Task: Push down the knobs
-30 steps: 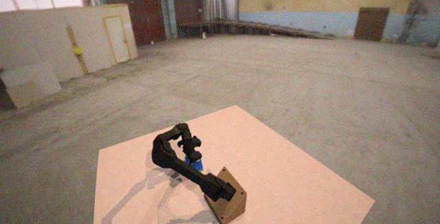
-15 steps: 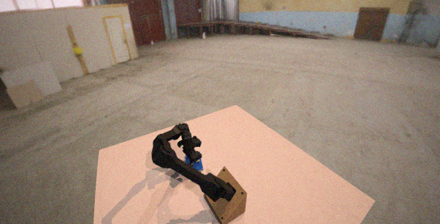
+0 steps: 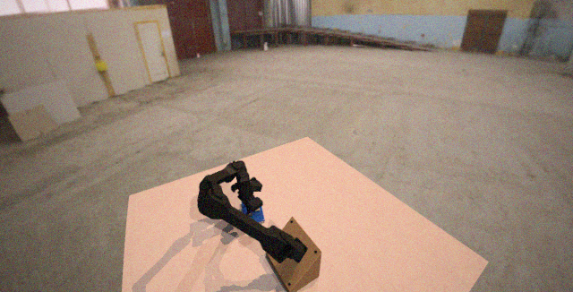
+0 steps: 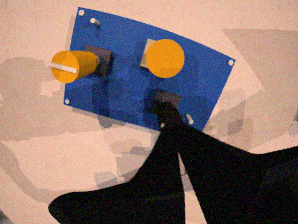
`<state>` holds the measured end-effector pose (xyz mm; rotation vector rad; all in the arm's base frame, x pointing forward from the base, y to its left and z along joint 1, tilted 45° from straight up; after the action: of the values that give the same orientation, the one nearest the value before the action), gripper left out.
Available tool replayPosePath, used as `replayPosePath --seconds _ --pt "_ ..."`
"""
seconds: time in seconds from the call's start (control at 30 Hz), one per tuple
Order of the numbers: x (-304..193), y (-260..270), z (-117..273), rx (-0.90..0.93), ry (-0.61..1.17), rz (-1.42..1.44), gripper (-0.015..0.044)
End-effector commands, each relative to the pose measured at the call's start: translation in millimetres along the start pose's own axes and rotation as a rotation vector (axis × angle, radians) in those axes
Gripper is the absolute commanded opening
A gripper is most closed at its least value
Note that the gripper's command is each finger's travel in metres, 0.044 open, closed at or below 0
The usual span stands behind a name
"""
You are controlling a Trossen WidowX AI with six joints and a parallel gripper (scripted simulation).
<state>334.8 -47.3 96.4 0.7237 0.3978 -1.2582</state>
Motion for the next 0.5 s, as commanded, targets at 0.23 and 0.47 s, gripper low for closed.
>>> replayPosePath --seconds 0.23,0.47 --pt "-0.8 3.2 -13.1 -0.013 0.013 0.018 0.0" --pt "-0.7 3.2 -12.3 -0.014 0.013 0.018 0.0"
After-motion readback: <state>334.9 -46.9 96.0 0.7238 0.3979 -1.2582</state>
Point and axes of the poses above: the point midway between the two fingers, 35 mm back from their tips, its own z axis back along the fingers, its own y axis across the jaws, x = y × z, the point moved 9 cm from there along z, back along the fingers, and after that the axes turned 10 degrees about z, right-handed, at the moved point
